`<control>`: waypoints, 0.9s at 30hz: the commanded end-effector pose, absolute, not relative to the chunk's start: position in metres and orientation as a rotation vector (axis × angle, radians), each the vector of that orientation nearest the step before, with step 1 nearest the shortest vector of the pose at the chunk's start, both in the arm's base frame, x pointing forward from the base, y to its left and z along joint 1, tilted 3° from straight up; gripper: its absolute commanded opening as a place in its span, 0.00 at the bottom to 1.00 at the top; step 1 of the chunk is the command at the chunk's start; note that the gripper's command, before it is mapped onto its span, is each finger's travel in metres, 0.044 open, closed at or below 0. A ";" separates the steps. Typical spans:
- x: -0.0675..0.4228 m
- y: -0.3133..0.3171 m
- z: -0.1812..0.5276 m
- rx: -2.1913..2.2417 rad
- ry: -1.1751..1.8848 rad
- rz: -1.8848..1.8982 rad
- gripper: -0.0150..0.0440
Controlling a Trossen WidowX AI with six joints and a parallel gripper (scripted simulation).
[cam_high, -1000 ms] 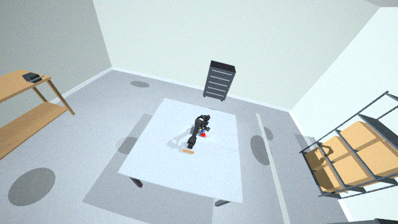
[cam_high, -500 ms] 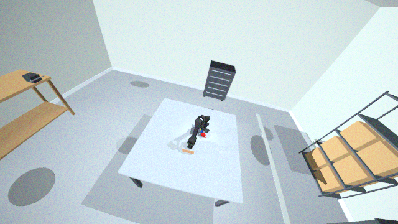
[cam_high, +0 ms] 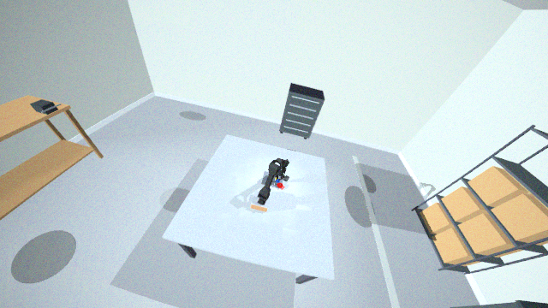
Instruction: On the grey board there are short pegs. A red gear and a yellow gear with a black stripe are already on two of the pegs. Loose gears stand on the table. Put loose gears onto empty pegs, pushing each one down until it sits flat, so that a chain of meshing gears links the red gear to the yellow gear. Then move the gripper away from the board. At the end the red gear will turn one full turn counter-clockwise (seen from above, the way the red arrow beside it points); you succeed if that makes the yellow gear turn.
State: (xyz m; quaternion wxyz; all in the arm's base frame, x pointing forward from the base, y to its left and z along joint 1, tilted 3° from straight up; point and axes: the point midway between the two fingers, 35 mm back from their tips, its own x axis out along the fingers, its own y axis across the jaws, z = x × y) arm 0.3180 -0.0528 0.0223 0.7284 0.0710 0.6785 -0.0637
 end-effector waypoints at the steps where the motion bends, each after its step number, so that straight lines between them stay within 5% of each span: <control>1: 0.317 -0.053 0.021 0.082 1.503 -0.068 0.25; 27: 0.318 -0.053 0.019 0.460 1.461 -0.422 0.25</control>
